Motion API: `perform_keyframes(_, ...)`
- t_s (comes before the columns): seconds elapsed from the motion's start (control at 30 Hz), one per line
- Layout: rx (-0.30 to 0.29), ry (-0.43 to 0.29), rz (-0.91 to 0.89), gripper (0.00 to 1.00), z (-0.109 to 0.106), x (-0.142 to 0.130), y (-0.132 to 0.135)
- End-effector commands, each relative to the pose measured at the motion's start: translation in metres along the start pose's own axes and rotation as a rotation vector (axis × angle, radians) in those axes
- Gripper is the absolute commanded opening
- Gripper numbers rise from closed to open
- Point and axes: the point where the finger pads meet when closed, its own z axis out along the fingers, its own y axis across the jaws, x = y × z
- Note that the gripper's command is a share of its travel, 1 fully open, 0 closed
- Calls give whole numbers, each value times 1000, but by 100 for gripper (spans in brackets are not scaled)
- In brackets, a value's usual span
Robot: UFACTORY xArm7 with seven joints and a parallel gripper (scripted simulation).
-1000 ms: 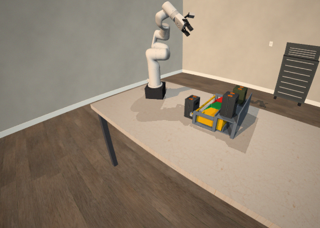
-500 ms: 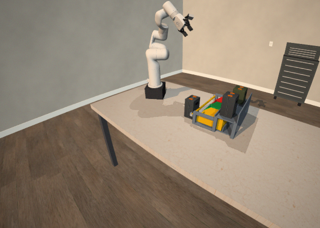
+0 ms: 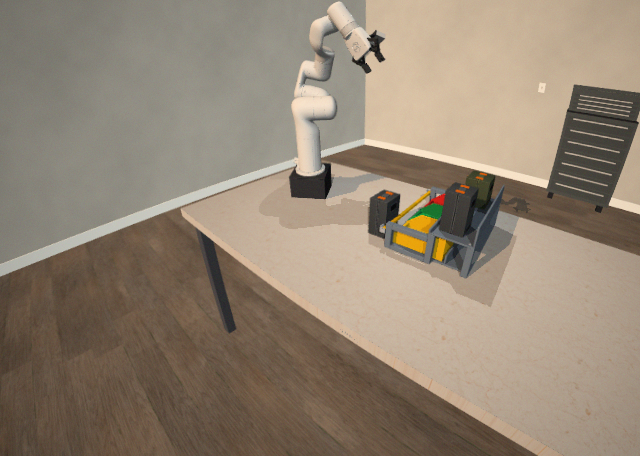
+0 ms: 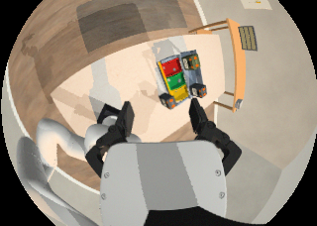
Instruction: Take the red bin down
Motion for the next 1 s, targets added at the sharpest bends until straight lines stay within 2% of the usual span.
perform_keyframes(0.0, 49, -26, -185, 100, -10, 22, -29)
perform_keyframes(0.37, 49, -26, -185, 100, -10, 22, -29)
perform_keyframes(0.53, 117, -61, -428, 100, -21, 49, -68)
perform_keyframes(0.93, 117, -61, -428, 100, -21, 49, -68)
perform_keyframes(0.97, 130, -68, -471, 100, -23, 54, -75)
